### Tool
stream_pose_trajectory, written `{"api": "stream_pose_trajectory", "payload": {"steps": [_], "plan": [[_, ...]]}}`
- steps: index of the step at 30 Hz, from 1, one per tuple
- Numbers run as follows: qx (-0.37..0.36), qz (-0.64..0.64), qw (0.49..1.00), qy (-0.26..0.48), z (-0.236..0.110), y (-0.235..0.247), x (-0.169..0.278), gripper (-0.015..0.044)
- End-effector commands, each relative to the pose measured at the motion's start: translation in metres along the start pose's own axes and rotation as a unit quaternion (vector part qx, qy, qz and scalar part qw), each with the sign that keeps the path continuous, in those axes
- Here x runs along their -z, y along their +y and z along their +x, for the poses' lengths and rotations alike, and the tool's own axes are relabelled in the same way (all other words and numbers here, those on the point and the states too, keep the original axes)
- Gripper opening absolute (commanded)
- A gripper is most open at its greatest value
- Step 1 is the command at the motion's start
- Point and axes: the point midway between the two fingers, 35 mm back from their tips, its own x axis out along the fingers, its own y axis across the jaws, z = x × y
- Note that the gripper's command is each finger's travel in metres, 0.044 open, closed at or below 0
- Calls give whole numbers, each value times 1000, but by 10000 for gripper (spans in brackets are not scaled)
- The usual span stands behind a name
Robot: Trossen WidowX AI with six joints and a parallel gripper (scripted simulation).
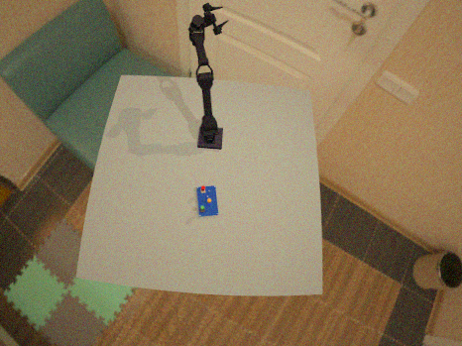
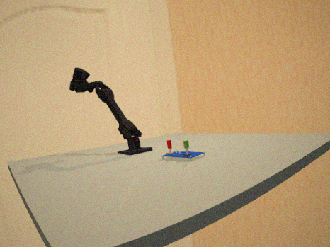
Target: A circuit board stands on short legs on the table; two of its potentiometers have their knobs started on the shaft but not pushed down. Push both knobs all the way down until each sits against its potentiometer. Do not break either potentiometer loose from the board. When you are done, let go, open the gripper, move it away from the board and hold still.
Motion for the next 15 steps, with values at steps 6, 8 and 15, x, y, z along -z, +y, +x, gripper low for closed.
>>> {"api": "stream_pose_trajectory", "payload": {"steps": [6,8,15], "plan": [[-31,-20,999,29,-23,15,11,243],[-53,-33,997,47,-38,24,18,190],[-131,-78,982,110,-98,53,39,6]]}}
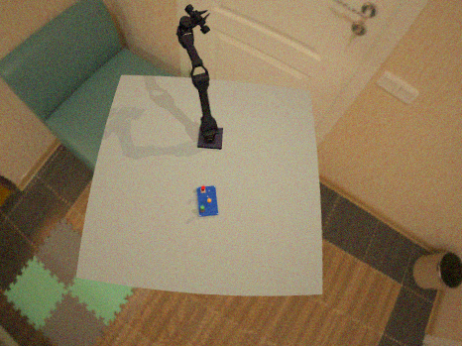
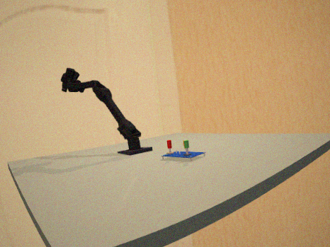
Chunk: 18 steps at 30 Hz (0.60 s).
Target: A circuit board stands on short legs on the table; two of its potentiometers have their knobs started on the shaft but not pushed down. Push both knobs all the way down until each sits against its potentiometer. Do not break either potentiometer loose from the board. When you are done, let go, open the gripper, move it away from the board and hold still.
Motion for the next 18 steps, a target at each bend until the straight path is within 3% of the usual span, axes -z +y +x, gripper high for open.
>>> {"api": "stream_pose_trajectory", "payload": {"steps": [1,10,18], "plan": [[-48,-30,998,37,-30,23,15,0],[-107,-74,989,66,-59,43,33,0],[-200,-118,964,131,-139,78,59,0]]}}
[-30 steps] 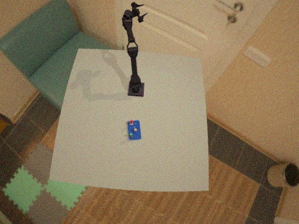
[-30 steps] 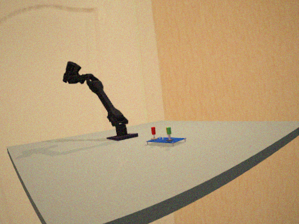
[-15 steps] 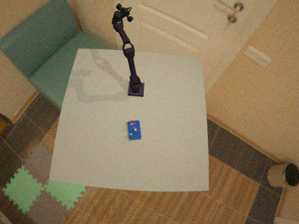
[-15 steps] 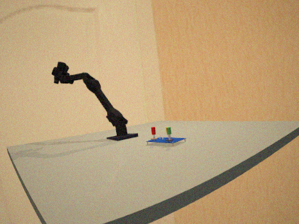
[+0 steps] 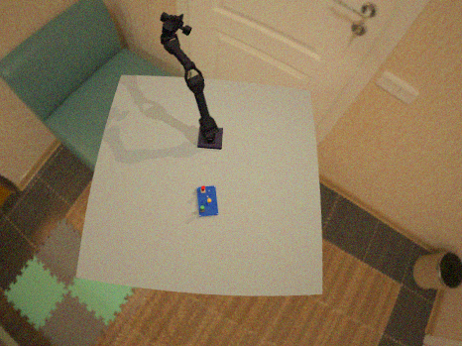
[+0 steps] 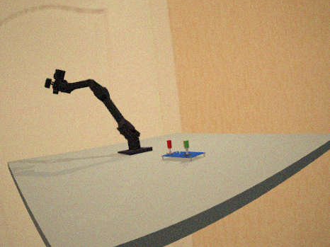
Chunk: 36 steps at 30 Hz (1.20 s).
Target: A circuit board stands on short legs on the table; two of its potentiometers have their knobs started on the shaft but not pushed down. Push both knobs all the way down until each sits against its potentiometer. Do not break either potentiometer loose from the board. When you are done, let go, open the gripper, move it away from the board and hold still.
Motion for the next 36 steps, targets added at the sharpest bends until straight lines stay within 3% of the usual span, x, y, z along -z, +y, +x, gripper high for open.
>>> {"api": "stream_pose_trajectory", "payload": {"steps": [1,21,36], "plan": [[-54,-30,997,34,-34,32,17,0],[-310,-143,929,142,-234,136,59,0],[-502,-239,808,192,-413,153,80,0]]}}
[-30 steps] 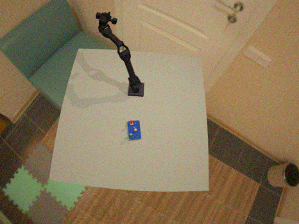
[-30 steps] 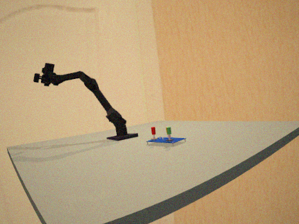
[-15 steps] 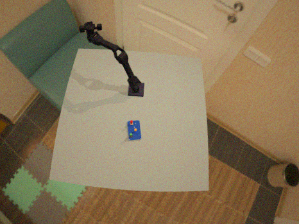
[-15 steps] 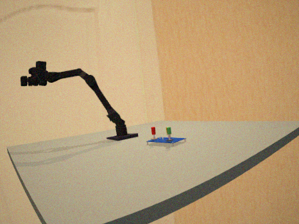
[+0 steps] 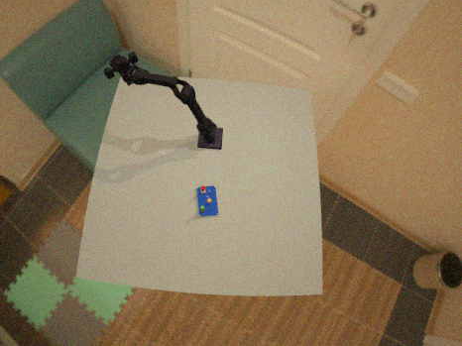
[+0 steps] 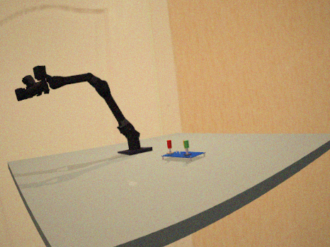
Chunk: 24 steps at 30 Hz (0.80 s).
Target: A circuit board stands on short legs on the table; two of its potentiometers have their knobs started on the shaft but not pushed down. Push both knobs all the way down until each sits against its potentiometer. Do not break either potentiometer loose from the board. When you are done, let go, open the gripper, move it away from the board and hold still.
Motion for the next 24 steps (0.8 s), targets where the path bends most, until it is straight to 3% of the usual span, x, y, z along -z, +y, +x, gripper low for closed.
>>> {"api": "stream_pose_trajectory", "payload": {"steps": [1,11,15,24], "plan": [[-60,-38,997,17,-26,42,11,0],[-200,-131,970,48,-105,131,41,0],[-202,-167,964,43,-120,135,46,0],[-312,-252,915,52,-198,186,76,0]]}}
